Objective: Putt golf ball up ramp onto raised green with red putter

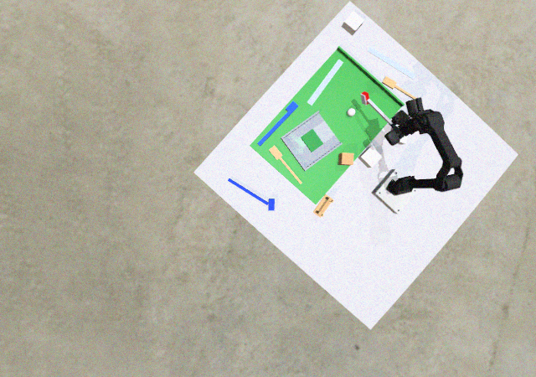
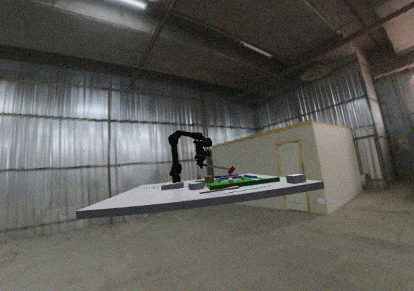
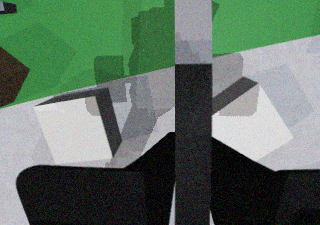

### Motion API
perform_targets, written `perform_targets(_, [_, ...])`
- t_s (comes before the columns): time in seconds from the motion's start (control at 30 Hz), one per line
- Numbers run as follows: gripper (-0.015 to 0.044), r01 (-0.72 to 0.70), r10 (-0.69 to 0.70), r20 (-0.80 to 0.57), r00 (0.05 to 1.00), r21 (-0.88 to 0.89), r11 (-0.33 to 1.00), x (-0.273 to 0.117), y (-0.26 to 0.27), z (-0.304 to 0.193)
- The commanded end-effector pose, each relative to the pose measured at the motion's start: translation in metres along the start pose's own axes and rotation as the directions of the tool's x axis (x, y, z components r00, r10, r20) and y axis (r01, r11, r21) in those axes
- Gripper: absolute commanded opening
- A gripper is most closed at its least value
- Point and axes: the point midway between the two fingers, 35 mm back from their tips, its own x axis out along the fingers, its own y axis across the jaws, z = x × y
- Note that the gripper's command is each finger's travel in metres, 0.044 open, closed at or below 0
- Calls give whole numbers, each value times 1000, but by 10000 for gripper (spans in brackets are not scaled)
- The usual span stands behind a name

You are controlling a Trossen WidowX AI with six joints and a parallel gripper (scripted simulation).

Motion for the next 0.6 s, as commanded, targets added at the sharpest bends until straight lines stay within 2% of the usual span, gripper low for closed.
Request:
perform_targets(0.0, [0, 1, -1, 2, 1000, 10, 1000, 9, -2, 0])
perform_targets(0.2, [0, 1, -1, 2, 1000, 10, 1000, 34, -1, -1])
perform_targets(0.57, [0, 1, -1, 2, 1000, 10, 1000, 46, -2, 0])
